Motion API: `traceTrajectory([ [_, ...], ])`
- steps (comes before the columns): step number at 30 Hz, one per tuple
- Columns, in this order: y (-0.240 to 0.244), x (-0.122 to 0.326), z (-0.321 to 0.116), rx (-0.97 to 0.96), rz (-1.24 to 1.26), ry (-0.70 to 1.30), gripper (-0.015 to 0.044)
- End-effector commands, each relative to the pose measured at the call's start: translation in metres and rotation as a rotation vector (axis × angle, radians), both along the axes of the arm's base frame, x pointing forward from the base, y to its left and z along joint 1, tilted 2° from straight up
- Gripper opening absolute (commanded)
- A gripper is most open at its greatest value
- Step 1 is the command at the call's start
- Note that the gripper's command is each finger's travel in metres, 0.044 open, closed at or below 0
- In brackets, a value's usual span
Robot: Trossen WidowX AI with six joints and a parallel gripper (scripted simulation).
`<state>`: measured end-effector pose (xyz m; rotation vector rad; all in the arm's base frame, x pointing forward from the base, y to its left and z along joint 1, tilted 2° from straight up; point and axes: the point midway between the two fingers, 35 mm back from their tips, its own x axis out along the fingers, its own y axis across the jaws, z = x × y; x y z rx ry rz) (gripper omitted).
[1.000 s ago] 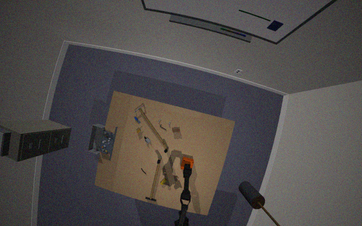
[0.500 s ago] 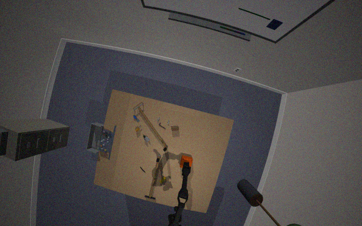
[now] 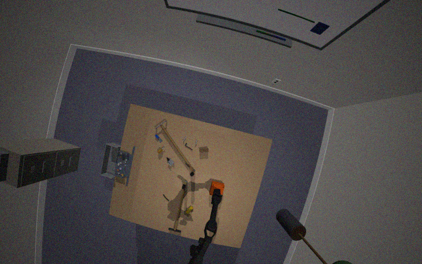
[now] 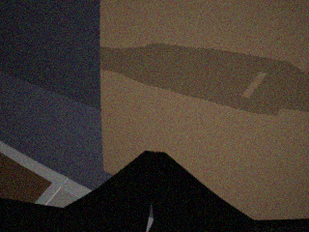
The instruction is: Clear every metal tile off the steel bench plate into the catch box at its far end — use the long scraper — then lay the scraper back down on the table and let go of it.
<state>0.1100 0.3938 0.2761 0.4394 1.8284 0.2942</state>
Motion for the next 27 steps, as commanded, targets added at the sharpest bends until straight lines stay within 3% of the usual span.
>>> traceTrajectory([
  [1, -0.004, 0.018, -0.008, -0.041, -0.085, 0.004, 0.0],
  [27, -0.041, 0.114, -0.046, -0.234, -0.555, 0.03, 0.0],
])
